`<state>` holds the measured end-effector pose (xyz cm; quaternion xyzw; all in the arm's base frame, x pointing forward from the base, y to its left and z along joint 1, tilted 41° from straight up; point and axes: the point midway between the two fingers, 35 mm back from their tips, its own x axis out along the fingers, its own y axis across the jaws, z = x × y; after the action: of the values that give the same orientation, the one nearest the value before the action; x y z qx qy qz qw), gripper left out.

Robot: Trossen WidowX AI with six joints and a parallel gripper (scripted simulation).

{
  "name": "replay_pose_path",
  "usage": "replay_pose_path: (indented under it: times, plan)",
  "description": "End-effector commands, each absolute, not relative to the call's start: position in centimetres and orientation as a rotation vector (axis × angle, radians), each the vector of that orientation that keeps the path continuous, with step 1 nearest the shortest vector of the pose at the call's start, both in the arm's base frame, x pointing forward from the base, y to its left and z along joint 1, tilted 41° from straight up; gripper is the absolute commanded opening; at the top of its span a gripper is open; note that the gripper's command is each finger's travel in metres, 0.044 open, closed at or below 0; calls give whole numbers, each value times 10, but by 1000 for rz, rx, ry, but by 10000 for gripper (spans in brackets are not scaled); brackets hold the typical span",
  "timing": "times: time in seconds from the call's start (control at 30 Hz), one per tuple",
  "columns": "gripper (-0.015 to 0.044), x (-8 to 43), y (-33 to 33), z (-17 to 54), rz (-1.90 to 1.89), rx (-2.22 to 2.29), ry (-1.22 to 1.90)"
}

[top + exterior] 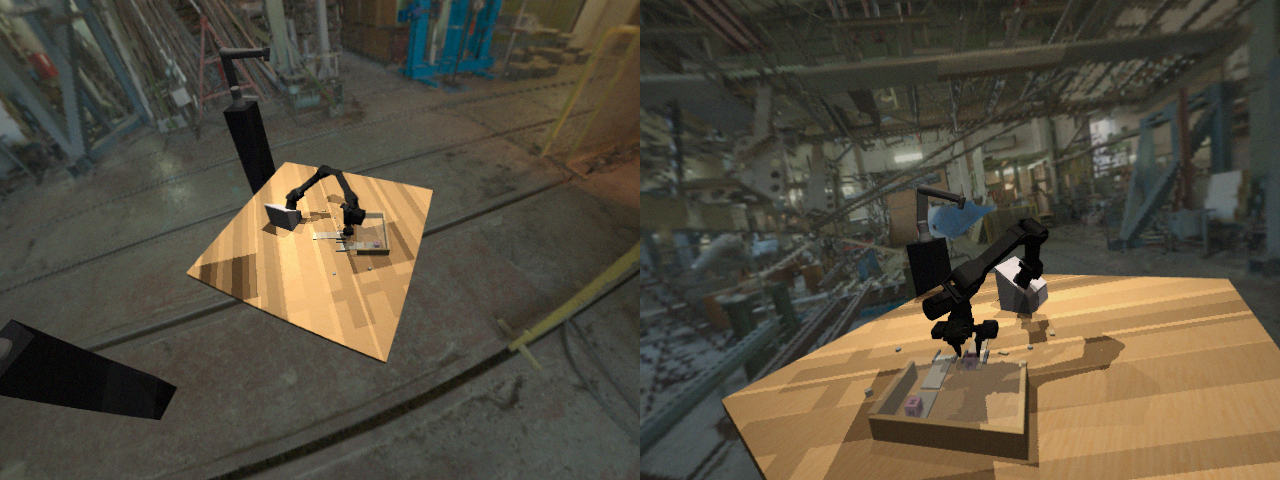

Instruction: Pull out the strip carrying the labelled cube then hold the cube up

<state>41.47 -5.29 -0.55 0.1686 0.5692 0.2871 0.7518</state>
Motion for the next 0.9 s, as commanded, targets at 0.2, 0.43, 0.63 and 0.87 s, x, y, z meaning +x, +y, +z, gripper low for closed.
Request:
replay_pose_path:
  times: [0.2, 0.43, 0.63, 0.87]
  plan:
    - [250, 417, -41, -18, 629, 377, 1242]
    - [224, 417, -40, -20, 629, 369, 1243]
    - [125, 417, -40, -20, 629, 369, 1243]
    - [20, 417, -40, -20, 629, 369, 1243]
